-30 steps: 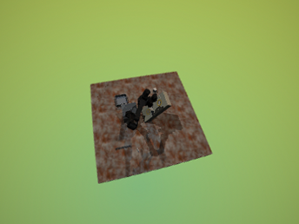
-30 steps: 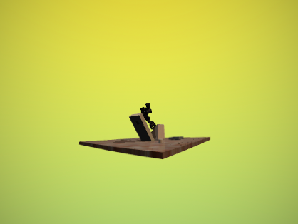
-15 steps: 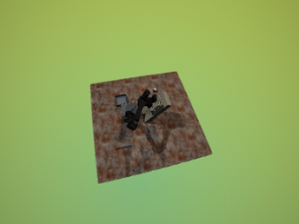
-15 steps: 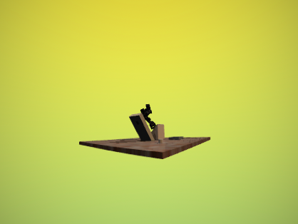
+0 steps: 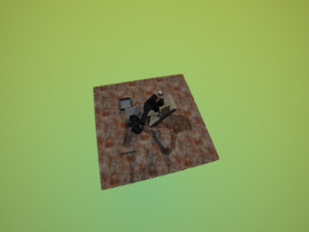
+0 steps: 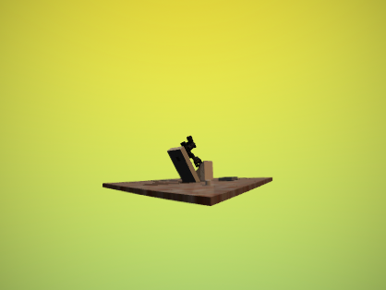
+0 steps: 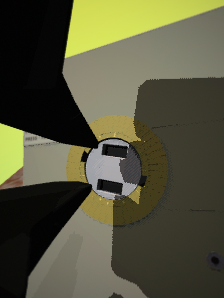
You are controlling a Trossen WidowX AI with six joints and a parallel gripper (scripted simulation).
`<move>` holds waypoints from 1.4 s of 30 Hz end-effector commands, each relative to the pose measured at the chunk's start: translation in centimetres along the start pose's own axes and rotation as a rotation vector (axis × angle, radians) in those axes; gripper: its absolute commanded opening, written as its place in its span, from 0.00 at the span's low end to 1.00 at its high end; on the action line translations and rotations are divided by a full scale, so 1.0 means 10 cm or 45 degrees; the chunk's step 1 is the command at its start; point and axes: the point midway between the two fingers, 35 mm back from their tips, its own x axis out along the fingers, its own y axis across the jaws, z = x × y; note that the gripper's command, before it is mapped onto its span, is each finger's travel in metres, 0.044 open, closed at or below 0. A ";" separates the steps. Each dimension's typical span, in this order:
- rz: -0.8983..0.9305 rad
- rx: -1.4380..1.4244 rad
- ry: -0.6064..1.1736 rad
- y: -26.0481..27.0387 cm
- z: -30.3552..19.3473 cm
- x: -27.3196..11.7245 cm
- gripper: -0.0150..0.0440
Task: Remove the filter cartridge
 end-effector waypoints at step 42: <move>0.007 -0.012 -0.006 -0.02 0.03 0.28 0.43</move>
